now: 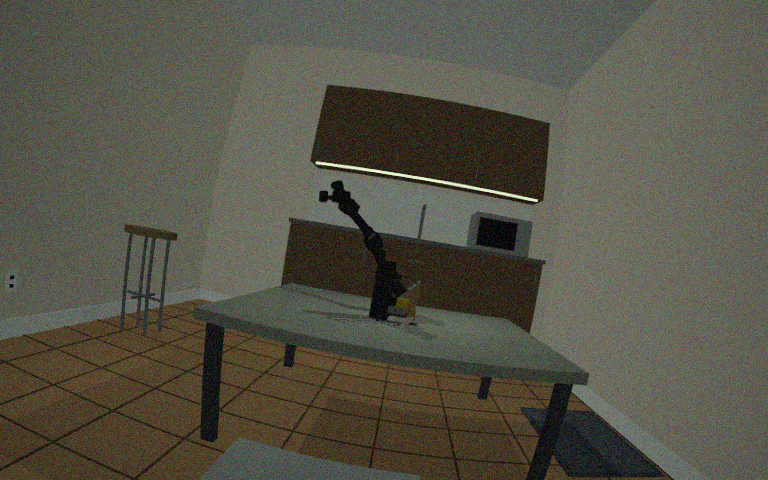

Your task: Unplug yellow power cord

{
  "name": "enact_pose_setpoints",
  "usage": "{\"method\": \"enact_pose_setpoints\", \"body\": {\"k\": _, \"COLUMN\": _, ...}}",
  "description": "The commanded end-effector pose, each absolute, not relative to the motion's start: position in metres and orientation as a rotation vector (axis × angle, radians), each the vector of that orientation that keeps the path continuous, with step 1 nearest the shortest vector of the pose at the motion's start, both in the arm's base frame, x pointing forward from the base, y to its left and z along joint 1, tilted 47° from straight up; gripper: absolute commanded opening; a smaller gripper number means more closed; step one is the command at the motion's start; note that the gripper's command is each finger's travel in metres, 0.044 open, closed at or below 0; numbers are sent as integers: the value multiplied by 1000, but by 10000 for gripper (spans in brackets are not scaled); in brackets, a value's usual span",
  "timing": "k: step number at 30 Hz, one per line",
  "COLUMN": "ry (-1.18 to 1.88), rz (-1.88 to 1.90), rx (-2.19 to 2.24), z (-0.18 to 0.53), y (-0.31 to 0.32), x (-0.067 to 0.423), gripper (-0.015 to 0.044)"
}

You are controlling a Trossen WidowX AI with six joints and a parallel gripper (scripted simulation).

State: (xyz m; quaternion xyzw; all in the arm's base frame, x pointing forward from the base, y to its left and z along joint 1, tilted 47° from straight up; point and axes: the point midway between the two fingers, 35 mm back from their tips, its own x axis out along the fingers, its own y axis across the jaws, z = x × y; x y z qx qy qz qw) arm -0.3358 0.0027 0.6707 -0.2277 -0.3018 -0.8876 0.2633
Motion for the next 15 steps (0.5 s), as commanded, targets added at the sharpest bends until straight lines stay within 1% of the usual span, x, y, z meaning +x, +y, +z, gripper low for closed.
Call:
{"method": "enact_pose_setpoints", "body": {"k": 1, "ry": -815, "rz": -2397, "rx": -619, "z": 671, "y": 2, "x": -335, "gripper": 374}}
{"method": "enact_pose_setpoints", "body": {"k": 4, "ry": -797, "rz": -2354, "rx": -661, "z": 683, "y": -6, "x": -317, "gripper": 295}}
{"method": "enact_pose_setpoints", "body": {"k": 9, "ry": -734, "rz": -2192, "rx": -802, "z": 717, "y": -31, "x": -250, "gripper": 164}}
{"method": "enact_pose_setpoints", "body": {"k": 12, "ry": -727, "rz": -2092, "rx": -837, "z": 729, "y": -44, "x": -216, "gripper": 160}}
{"method": "enact_pose_setpoints", "body": {"k": 15, "ry": -702, "rz": -1975, "rx": -890, "z": 742, "y": -57, "x": -170, "gripper": 160}}
